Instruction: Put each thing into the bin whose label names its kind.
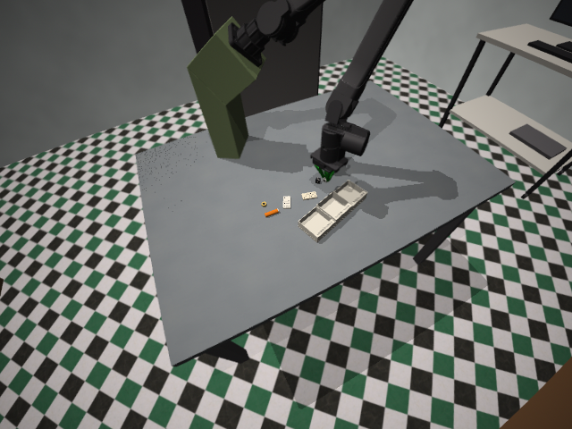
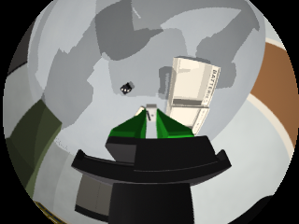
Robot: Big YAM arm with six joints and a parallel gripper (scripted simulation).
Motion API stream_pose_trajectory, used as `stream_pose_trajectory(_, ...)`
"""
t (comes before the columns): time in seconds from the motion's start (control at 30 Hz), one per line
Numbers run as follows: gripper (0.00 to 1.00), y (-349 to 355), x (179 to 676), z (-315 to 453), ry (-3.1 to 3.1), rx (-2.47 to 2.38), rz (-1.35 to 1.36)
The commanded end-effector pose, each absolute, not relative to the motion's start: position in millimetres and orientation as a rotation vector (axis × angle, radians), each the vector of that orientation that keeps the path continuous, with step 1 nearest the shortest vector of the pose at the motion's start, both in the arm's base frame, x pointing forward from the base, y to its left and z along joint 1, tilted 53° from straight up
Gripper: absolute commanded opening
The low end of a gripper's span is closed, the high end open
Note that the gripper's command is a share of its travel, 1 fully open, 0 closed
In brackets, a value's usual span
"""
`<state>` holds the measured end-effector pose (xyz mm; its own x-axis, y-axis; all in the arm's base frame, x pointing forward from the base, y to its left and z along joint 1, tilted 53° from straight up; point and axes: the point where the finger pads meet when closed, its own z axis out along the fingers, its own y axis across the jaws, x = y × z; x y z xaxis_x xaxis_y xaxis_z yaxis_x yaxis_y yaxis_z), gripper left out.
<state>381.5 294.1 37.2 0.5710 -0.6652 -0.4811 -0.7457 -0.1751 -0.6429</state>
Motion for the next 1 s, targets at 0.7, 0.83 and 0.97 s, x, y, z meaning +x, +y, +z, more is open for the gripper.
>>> stream_pose_trajectory(0.7, 0.09, 249, 447, 21, 1.191, -1.880, 0.128)
stream_pose_trajectory(0.83, 0.09, 235, 468, 18, 1.191, -1.879, 0.128)
stream_pose_trajectory(0.97, 0.09, 229, 478, 16, 1.192, -1.878, 0.127)
